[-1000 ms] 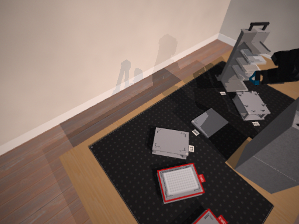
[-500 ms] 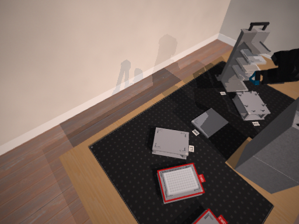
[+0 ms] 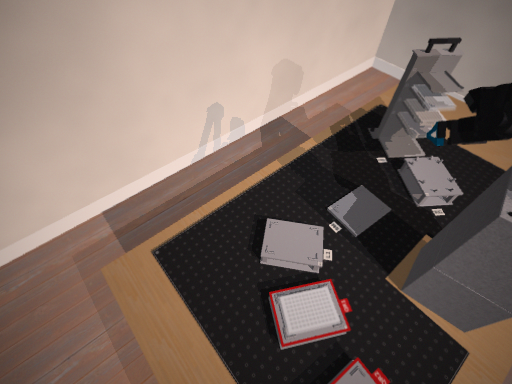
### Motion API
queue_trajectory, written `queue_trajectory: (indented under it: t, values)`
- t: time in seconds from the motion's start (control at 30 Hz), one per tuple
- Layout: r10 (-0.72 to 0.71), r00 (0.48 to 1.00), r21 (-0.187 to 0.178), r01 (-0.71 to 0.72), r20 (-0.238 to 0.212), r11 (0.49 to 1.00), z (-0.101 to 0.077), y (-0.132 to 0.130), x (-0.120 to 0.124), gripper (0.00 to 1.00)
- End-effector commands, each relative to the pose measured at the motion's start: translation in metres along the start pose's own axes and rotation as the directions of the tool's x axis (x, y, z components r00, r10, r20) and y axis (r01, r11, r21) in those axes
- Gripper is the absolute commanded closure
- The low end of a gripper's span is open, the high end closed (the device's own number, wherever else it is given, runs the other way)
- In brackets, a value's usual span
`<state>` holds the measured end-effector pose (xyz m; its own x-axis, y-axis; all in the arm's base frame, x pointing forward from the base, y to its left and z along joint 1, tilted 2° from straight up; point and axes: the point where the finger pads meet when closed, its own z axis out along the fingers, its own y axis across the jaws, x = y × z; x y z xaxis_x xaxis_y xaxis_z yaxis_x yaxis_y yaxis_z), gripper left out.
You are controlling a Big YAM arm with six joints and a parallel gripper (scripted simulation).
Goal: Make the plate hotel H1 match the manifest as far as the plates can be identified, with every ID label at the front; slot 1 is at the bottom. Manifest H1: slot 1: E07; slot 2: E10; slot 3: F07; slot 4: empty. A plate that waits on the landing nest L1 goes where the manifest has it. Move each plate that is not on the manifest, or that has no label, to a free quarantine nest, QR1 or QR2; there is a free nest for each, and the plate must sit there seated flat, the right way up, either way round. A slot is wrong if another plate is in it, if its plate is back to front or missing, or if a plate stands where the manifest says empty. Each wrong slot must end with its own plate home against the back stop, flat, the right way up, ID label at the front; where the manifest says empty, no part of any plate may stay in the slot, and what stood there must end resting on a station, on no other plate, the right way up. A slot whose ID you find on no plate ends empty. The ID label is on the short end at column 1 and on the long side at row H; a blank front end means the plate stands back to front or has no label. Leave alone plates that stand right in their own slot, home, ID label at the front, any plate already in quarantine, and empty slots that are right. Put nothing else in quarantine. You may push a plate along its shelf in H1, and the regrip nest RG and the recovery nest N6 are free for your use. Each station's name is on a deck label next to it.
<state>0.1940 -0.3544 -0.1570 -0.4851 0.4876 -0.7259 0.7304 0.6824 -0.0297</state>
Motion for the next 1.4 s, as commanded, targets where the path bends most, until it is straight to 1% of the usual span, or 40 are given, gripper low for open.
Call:
queue_trajectory:
  t: [0.0,0.3,0.33,0.4,0.47,0.53,0.93,0.97,1.03,1.1,1.37]
  values:
    - [-0.002,1.0,0.001,0.002,0.017,1.0,0.0,0.001,-0.008,0.0]
    - [-0.002,1.0,0.001,0.002,0.017,1.0,0.0,0.001,-0.008,0.0]
    - [0.0,1.0,-0.005,0.0,0.022,1.0,-0.001,0.005,-0.008,0.0]
    - [0.003,1.0,-0.008,-0.003,0.007,1.0,-0.005,0.006,0.003,0.0]
    - [0.002,1.0,0.001,-0.002,0.006,1.0,-0.008,0.001,0.007,0.0]
    - [0.002,1.0,0.001,-0.002,0.006,1.0,-0.008,0.001,0.007,0.0]
    - [-0.002,1.0,0.002,0.002,0.003,1.0,-0.024,0.001,0.023,0.0]
    - [-0.002,1.0,0.002,0.002,0.002,1.0,-0.023,0.001,0.024,0.0]
    - [-0.007,1.0,0.008,0.007,0.021,1.0,-0.014,-0.003,0.019,0.0]
    - [-0.007,1.0,0.008,0.007,0.021,1.0,-0.014,-0.003,0.019,0.0]
    - [-0.006,1.0,0.008,0.006,0.02,1.0,-0.005,-0.003,0.029,0.0]
